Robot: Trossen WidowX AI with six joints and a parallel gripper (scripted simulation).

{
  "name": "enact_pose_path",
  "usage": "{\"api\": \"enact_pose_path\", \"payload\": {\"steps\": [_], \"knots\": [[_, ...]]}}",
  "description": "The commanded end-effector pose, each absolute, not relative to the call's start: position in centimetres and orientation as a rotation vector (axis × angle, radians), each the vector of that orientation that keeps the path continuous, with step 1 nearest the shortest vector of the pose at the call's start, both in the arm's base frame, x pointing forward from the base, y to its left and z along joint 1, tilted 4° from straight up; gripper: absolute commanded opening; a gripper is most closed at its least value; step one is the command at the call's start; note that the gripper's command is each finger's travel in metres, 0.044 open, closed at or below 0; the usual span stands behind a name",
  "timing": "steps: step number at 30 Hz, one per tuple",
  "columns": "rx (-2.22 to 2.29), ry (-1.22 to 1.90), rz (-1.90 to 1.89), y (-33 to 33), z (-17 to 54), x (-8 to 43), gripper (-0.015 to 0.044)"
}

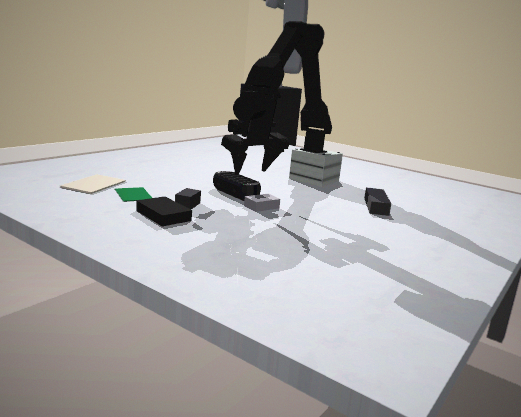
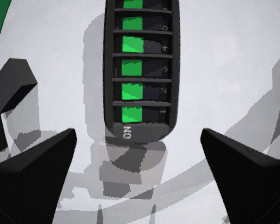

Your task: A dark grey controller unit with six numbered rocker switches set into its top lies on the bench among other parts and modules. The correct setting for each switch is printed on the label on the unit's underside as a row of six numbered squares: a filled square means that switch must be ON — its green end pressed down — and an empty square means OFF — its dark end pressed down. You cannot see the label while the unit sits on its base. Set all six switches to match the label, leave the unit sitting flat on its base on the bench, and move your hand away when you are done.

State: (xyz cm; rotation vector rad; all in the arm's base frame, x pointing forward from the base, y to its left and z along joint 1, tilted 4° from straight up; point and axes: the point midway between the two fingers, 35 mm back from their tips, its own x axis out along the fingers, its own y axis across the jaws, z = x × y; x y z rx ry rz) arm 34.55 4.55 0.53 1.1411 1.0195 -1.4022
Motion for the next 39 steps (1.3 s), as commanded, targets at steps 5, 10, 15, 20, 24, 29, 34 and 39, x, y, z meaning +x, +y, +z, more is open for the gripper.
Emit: {"api": "enact_pose_path", "payload": {"steps": [5, 10, 15, 20, 24, 29, 34, 39], "knots": [[1.135, 1.019, -1.411, 4.4, -1.1, 34.4, 0.0440], [1.135, 1.019, -1.411, 4.4, -1.9, 34.4, 0.0440], [1.135, 1.019, -1.411, 4.4, -2.7, 34.3, 0.0440], [1.135, 1.019, -1.411, 4.4, -3.5, 34.2, 0.0440], [1.135, 1.019, -1.411, 4.3, -3.9, 34.2, 0.0440], [1.135, 1.019, -1.411, 4.3, -3.9, 34.2, 0.0348], [1.135, 1.019, -1.411, 4.3, -3.9, 34.2, 0.0327], [1.135, 1.019, -1.411, 4.3, -3.9, 34.2, 0.0327]]}}
